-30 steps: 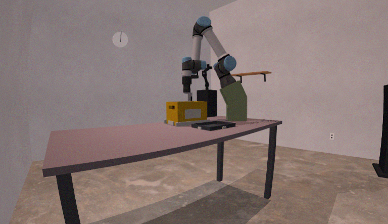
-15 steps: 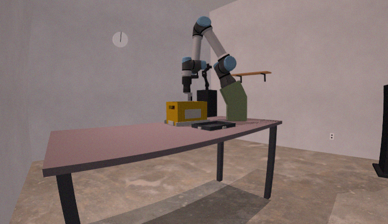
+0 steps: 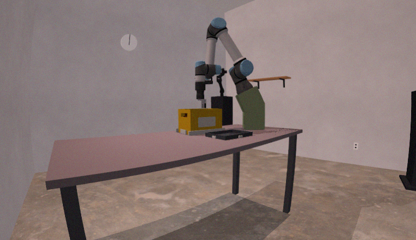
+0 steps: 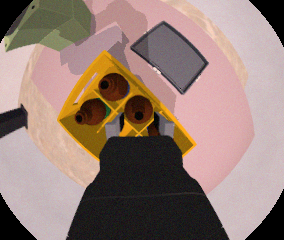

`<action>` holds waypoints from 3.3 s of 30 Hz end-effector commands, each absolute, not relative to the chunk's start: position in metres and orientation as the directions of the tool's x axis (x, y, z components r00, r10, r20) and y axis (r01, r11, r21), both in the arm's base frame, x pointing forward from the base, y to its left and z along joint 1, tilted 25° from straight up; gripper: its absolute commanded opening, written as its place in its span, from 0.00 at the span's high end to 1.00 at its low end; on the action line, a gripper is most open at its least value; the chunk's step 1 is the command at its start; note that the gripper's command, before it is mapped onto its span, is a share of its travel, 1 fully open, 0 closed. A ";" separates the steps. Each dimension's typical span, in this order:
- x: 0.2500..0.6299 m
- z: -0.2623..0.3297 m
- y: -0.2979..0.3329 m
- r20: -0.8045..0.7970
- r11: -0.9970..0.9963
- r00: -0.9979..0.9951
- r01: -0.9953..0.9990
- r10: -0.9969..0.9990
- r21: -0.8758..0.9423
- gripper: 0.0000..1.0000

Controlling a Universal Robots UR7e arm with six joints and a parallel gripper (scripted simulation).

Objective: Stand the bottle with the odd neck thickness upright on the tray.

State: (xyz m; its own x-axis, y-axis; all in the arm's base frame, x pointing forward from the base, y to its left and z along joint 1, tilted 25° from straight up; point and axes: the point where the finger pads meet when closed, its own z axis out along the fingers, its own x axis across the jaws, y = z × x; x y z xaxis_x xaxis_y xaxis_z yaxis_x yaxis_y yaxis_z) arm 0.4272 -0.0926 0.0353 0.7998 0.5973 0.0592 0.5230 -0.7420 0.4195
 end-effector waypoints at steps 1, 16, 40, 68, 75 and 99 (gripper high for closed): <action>0.426 0.035 -0.093 0.060 -0.743 0.801 0.522 0.596 0.419 0.00; 0.427 0.031 -0.094 0.059 -0.744 0.801 0.522 0.595 0.418 0.00; 0.436 0.011 -0.103 0.061 -0.743 0.801 0.521 0.596 0.421 0.00; 0.439 0.000 -0.106 0.061 -0.743 0.801 0.521 0.596 0.421 0.00; 0.439 0.000 -0.106 0.061 -0.743 0.801 0.521 0.596 0.421 0.00; 0.439 0.000 -0.106 0.061 -0.743 0.801 0.521 0.596 0.421 0.00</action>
State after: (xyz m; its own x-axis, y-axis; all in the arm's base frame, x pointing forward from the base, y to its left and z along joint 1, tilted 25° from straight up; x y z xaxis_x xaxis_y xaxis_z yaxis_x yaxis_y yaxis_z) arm 0.4373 -0.1038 -0.0009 0.7999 0.5973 0.0582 0.5239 -0.7423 0.4177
